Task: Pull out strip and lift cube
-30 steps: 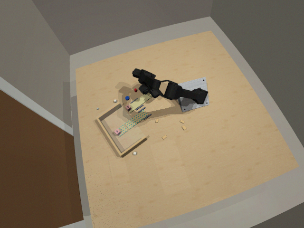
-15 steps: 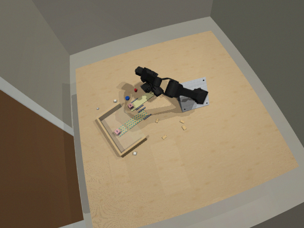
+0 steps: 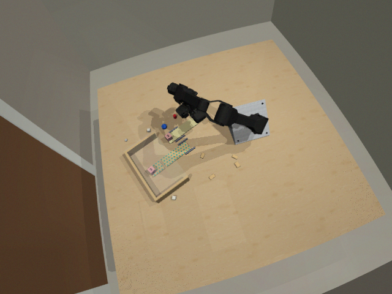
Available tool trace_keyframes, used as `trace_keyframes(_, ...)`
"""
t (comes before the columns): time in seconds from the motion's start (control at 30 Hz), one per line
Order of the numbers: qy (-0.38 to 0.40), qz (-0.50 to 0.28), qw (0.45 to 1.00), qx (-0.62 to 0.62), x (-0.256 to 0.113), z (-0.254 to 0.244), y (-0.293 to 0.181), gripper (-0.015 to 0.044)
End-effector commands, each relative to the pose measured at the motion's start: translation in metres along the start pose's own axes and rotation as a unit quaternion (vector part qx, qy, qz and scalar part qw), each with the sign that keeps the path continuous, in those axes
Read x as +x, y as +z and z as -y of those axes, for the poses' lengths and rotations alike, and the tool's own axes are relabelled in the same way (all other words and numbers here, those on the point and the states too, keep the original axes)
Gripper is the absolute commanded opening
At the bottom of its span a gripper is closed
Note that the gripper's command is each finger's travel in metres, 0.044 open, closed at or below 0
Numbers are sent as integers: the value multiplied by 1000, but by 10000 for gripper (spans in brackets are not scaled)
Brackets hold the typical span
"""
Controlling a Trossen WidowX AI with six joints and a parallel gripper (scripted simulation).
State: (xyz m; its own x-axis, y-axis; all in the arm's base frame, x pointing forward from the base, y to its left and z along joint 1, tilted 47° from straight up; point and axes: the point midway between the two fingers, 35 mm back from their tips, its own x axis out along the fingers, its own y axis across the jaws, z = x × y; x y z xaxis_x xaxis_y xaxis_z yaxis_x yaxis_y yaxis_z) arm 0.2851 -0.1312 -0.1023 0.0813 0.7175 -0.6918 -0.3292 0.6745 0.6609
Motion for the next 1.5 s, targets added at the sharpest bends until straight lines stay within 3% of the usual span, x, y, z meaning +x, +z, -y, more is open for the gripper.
trace_keyframes(0.0, 0, 3, 1000, 2, -2, 0, 14, 236)
trace_keyframes(0.27, 1, 4, 1000, 2, -5, 0, 46, 440)
trace_keyframes(1.33, 1, 5, 1000, 0, -20, -6, 171, 440)
trace_keyframes(1.47, 1, 5, 1000, 0, -16, -6, 171, 335)
